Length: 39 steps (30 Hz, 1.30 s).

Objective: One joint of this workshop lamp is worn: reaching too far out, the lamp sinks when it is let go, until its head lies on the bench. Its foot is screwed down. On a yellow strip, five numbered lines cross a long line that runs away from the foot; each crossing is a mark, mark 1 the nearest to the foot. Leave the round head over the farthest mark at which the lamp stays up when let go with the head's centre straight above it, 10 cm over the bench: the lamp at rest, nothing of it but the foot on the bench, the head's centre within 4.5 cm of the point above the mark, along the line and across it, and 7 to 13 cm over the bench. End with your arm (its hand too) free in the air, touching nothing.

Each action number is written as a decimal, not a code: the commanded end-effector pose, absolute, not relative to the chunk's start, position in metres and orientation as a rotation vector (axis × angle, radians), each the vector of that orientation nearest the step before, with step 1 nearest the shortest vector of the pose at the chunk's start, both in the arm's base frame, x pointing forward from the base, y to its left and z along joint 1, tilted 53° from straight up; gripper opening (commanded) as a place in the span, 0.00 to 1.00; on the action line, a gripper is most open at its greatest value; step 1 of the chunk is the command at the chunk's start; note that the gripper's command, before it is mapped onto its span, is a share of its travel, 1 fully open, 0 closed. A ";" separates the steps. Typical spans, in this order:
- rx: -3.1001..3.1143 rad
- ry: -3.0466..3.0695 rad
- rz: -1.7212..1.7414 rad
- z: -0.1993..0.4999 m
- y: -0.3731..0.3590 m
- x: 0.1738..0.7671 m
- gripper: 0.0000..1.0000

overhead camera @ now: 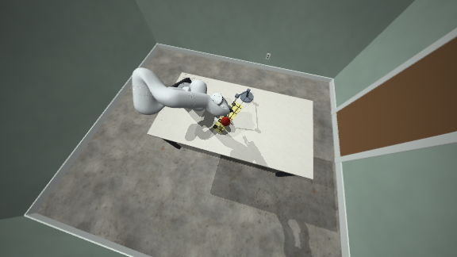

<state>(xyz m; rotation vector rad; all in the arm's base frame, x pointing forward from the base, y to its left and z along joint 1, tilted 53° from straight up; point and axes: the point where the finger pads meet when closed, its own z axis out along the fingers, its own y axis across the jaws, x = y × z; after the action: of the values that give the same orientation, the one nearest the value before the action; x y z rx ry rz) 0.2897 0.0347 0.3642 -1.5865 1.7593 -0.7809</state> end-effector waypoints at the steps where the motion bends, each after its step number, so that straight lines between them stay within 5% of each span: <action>1: -1.601 1.753 -0.750 0.378 0.033 0.273 1.00; 39: -1.585 1.759 -0.779 0.388 0.032 0.268 1.00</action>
<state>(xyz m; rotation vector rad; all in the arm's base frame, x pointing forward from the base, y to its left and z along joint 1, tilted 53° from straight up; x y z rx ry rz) 0.2681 0.0317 0.3868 -1.5864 1.7592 -0.7782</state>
